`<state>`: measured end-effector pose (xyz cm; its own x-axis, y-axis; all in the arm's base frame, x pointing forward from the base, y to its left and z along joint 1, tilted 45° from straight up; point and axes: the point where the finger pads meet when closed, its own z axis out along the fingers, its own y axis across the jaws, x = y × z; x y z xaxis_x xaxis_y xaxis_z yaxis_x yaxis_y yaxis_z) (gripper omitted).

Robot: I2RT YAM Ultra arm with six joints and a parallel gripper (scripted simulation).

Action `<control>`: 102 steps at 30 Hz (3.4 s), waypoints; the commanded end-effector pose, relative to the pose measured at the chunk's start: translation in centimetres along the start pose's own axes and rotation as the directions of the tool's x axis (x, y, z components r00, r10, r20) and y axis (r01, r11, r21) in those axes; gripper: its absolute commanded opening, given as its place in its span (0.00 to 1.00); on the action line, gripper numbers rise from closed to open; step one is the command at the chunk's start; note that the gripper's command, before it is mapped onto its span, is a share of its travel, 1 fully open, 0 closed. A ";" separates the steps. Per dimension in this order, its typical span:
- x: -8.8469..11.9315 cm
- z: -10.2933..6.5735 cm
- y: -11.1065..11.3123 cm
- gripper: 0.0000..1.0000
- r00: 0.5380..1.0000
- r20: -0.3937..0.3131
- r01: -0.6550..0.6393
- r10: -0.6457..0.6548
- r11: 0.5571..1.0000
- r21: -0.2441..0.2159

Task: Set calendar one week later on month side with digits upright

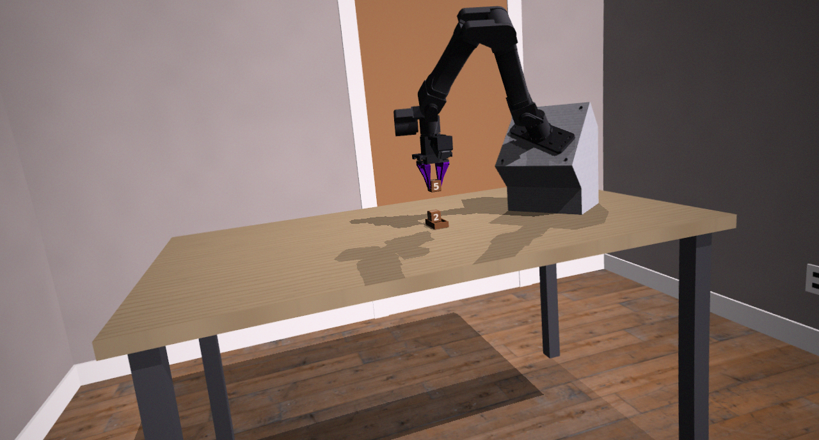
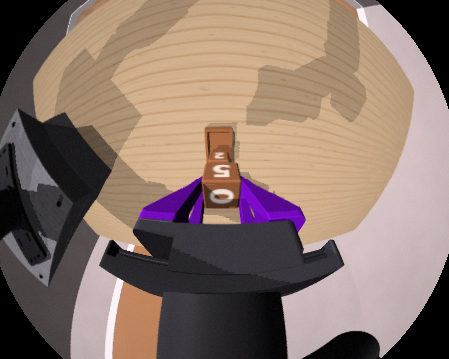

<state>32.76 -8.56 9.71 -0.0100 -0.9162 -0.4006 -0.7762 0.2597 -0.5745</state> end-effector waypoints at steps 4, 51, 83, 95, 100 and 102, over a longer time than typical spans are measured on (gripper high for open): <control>-0.1 -0.5 0.0 0.27 1.000 0.009 -0.003 0.003 1.000 0.001; -3.7 0.1 -0.2 0.27 0.367 -0.007 -0.930 0.930 0.367 -0.007; -6.6 0.3 -0.2 0.27 -0.555 -0.008 -0.832 0.832 -0.555 0.000; -8.0 0.4 -0.1 0.27 -0.867 -0.008 -0.498 0.498 -0.867 0.000; -8.3 0.4 -0.1 0.27 -0.912 -0.008 -0.411 0.411 -0.912 -0.001; -8.5 0.4 -0.1 0.27 -0.936 -0.008 -0.351 0.351 -0.936 -0.001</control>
<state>33.09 -0.51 12.24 -0.3626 0.9248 0.1153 0.7028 0.1901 0.6856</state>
